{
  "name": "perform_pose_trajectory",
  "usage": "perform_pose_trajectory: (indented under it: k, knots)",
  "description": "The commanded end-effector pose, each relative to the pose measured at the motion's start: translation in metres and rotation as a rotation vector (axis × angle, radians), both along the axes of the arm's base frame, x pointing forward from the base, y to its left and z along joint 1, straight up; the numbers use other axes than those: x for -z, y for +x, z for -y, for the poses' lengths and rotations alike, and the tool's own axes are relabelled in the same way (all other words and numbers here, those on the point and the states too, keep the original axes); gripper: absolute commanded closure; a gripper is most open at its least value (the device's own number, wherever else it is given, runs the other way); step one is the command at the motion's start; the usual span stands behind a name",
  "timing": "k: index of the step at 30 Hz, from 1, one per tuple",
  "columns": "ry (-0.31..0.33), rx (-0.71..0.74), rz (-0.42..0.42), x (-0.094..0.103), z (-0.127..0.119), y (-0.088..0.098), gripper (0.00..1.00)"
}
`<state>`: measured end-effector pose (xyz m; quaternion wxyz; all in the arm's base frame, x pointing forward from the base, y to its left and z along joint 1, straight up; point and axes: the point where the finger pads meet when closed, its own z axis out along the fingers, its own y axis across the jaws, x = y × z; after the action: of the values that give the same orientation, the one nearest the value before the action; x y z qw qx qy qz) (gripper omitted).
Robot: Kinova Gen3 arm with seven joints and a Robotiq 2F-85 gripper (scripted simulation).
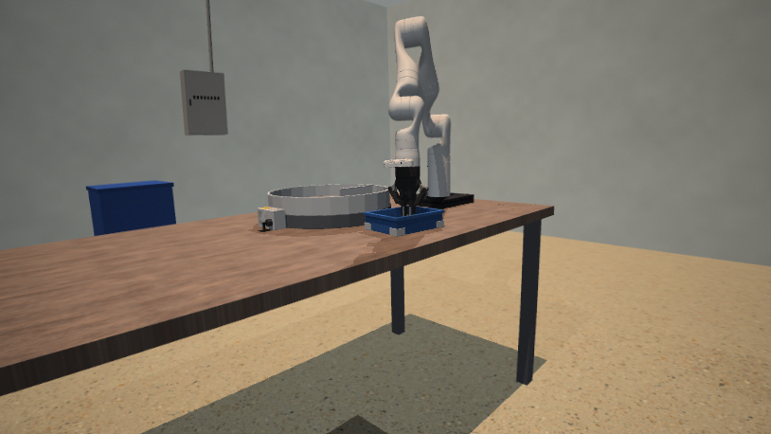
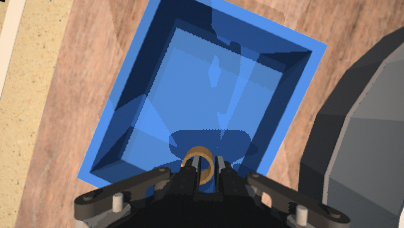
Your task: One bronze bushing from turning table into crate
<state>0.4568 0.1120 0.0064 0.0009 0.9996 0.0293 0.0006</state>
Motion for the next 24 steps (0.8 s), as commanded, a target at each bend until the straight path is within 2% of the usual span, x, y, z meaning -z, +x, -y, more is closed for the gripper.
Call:
perform_pose_trajectory:
  k: [1, 24]
  knots:
    - [0.000, 0.000, 0.002, -0.0018, -0.0001, 0.0006, 0.84]
    - [0.001, 0.000, 0.002, -0.0106, 0.0007, 0.0003, 0.84]
